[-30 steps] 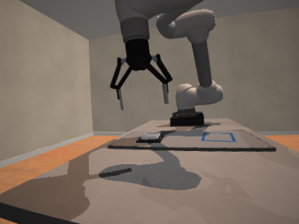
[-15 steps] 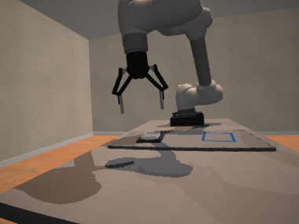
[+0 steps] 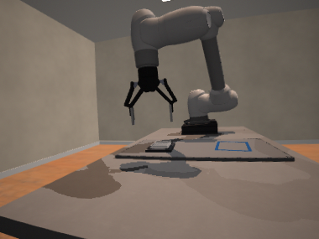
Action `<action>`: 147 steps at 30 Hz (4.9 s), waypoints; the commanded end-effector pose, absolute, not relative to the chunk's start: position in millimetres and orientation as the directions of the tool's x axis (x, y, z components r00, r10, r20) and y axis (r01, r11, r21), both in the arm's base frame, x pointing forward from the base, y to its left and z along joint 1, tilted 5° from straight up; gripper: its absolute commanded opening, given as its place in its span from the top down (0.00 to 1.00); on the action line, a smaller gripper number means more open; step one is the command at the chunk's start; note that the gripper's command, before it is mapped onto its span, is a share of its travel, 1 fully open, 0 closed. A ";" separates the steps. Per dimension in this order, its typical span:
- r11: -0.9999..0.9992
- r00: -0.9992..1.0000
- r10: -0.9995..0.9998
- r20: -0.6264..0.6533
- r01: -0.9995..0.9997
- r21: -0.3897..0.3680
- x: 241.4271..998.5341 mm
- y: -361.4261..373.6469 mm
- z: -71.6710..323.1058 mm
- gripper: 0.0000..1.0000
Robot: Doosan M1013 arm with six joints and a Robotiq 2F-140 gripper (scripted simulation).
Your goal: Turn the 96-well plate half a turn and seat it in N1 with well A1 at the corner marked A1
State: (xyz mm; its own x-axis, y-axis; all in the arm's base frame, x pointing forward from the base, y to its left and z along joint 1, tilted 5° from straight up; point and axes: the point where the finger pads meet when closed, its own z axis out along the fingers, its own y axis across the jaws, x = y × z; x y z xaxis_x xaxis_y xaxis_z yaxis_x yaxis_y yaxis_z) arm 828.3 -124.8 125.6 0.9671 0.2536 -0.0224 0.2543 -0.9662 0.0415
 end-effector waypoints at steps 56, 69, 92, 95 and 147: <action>-0.995 0.997 0.077 0.032 0.075 0.073 641.3 -153.2 69.2 0.00; -0.995 0.997 0.077 0.032 0.075 0.073 642.0 -154.5 51.0 0.00; -0.995 0.997 0.077 0.032 0.075 0.073 643.3 -157.0 16.1 0.00; -0.995 0.997 0.077 0.032 0.075 0.073 643.5 -157.3 11.1 0.00; -0.995 0.997 0.077 0.032 0.075 0.073 643.4 -157.3 11.9 1.00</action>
State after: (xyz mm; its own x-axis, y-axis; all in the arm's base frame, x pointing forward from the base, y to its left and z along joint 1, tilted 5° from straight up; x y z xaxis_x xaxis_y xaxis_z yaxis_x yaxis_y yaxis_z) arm 643.5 -157.5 9.4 0.9965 0.0770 0.0320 0.0745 -0.9945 0.0735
